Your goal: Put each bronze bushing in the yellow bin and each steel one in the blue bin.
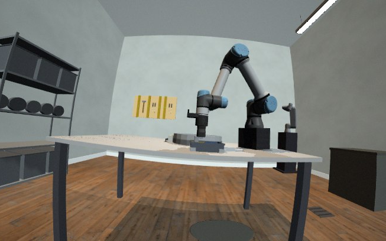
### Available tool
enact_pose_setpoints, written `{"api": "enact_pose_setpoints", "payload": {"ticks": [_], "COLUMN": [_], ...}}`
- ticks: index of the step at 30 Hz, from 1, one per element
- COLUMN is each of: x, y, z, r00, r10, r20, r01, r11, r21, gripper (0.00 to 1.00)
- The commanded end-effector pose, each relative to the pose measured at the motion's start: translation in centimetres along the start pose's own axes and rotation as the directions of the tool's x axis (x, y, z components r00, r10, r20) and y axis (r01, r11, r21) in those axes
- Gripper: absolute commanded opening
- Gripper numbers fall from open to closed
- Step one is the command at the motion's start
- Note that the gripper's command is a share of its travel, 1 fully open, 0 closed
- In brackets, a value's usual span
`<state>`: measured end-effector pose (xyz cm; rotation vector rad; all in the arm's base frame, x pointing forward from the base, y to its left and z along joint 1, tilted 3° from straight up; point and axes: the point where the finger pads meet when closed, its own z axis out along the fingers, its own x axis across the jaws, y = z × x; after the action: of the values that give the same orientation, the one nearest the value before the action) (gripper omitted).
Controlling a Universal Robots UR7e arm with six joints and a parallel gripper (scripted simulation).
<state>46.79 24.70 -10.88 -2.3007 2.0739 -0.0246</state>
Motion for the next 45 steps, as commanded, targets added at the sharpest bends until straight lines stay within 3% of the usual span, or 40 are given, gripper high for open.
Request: {"api": "enact_pose_setpoints", "payload": {"ticks": [1,45], "x": [-0.01,0.05], "y": [-0.05,-0.01], "z": [-0.06,-0.81], "r00": [1.0,1.0], "r10": [0.0,0.0], "r20": [0.0,0.0], "r01": [0.0,0.0], "r11": [1.0,1.0], "r21": [0.002,0.002], "gripper": [0.42,0.42]}}
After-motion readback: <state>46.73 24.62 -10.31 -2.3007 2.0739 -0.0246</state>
